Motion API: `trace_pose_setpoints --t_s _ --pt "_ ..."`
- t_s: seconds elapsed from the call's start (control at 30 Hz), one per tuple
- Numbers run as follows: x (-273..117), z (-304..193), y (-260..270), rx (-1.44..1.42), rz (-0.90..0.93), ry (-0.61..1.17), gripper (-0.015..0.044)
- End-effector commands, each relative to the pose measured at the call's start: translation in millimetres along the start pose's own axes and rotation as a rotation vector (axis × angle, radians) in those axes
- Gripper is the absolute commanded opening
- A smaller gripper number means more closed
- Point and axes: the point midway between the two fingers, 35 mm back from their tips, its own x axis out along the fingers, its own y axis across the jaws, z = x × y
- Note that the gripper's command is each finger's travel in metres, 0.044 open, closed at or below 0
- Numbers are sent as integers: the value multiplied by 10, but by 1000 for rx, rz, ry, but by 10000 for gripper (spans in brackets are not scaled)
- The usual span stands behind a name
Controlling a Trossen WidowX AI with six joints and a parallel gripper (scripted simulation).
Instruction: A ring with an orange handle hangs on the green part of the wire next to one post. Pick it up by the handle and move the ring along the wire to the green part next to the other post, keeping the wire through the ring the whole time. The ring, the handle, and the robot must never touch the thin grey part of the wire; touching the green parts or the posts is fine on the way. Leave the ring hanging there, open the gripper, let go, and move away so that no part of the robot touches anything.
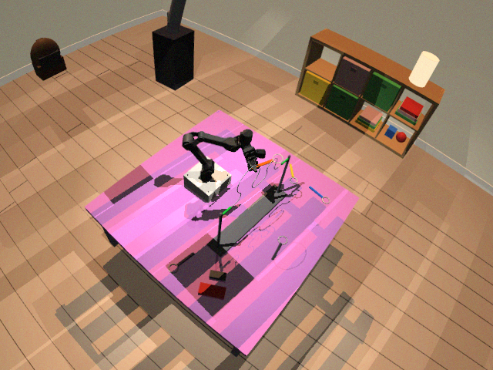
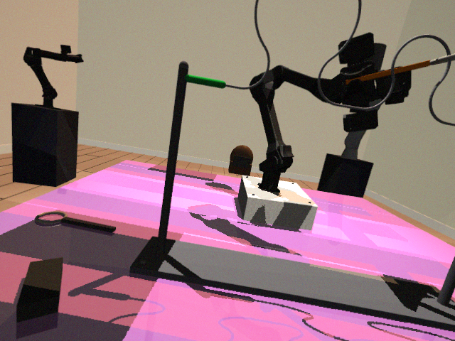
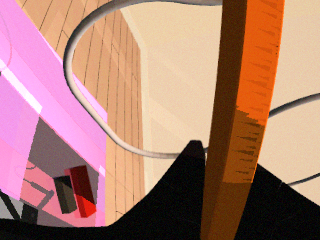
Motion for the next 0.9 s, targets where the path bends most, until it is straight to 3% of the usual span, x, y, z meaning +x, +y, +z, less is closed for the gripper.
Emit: trace_pose_setpoints --t_s 0.0,0.43,0.87 --pt "4 -19 -19 -58 -29 -1 -150" --pt "224 8 -209 -276 -141 -193 -150" --pt "220 57 -349 -478 -238 -221 -150"
